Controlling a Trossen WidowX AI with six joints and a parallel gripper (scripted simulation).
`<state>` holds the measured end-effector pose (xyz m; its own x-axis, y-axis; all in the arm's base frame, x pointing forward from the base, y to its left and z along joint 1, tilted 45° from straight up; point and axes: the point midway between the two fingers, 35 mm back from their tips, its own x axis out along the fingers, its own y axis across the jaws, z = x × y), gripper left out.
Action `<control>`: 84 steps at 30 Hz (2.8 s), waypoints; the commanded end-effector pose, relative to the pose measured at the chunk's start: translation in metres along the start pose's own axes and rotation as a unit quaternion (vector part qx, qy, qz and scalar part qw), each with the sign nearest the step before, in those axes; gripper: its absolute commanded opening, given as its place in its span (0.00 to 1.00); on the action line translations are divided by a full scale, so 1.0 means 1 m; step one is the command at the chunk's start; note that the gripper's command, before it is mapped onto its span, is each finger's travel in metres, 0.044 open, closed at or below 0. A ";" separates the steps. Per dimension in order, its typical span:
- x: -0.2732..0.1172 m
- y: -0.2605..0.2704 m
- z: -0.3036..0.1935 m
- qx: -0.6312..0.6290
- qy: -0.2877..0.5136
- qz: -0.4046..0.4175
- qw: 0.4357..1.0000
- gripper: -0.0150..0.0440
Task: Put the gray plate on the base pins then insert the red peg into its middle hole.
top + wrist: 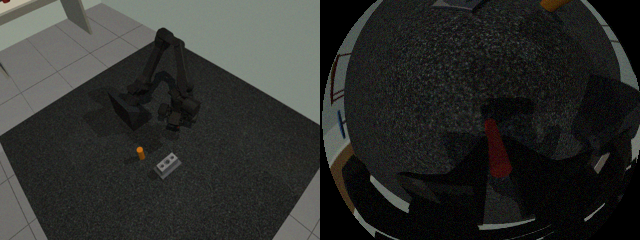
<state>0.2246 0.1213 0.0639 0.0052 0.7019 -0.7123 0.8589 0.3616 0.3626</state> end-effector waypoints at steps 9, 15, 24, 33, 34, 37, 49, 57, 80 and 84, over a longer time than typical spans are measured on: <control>-0.004 0.000 0.001 0.003 0.000 0.000 1.000 0.25; -0.021 0.002 0.004 0.003 -0.003 -0.002 1.000 0.25; -0.049 0.003 0.008 0.004 -0.006 -0.003 1.000 0.25; -0.077 0.002 0.009 0.004 -0.005 -0.004 1.000 0.25; -0.080 0.002 0.009 0.004 -0.004 -0.004 1.000 0.25; -0.072 0.003 0.012 0.008 -0.003 -0.005 1.000 0.25; -0.078 0.017 0.042 0.007 -0.005 -0.005 1.000 0.25; -0.080 0.025 0.064 0.007 -0.007 -0.005 1.000 0.25; -0.083 0.034 0.132 0.004 -0.008 -0.004 1.000 0.25; -0.083 0.034 0.144 0.004 -0.008 -0.003 1.000 0.25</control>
<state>0.3213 -0.0072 0.0521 0.0022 0.6929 -0.7210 0.8680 0.3567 0.3454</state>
